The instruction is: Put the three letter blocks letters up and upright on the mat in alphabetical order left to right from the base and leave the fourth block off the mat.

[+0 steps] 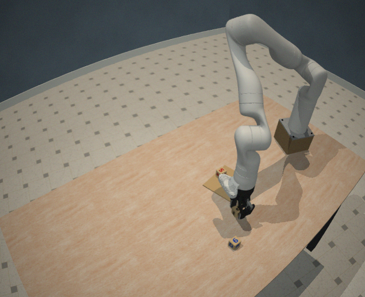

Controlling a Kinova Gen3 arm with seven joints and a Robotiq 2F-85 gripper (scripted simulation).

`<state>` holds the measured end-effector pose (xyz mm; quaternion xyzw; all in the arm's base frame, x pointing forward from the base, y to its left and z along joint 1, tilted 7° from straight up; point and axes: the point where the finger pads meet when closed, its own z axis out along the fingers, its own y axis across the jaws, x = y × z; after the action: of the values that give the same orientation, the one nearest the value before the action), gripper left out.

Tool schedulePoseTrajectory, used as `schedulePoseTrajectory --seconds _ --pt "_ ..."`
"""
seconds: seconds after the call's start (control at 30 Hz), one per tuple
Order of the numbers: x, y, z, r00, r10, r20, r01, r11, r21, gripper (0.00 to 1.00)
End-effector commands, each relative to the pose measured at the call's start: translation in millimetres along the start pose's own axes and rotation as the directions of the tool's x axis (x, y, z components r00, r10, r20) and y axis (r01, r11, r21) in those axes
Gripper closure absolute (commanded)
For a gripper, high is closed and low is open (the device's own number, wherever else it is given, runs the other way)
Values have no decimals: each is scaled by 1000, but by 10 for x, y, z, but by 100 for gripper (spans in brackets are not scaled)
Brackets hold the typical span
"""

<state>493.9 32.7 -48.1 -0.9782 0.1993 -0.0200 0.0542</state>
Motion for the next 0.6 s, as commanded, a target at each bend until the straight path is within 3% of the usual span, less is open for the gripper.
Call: schedulePoseTrajectory --seconds 0.0,0.57 --pt "7 -33 20 1000 4 -3 -4 1000 3 41" --pt "10 -8 22 1000 8 -2 -8 1000 0 41"
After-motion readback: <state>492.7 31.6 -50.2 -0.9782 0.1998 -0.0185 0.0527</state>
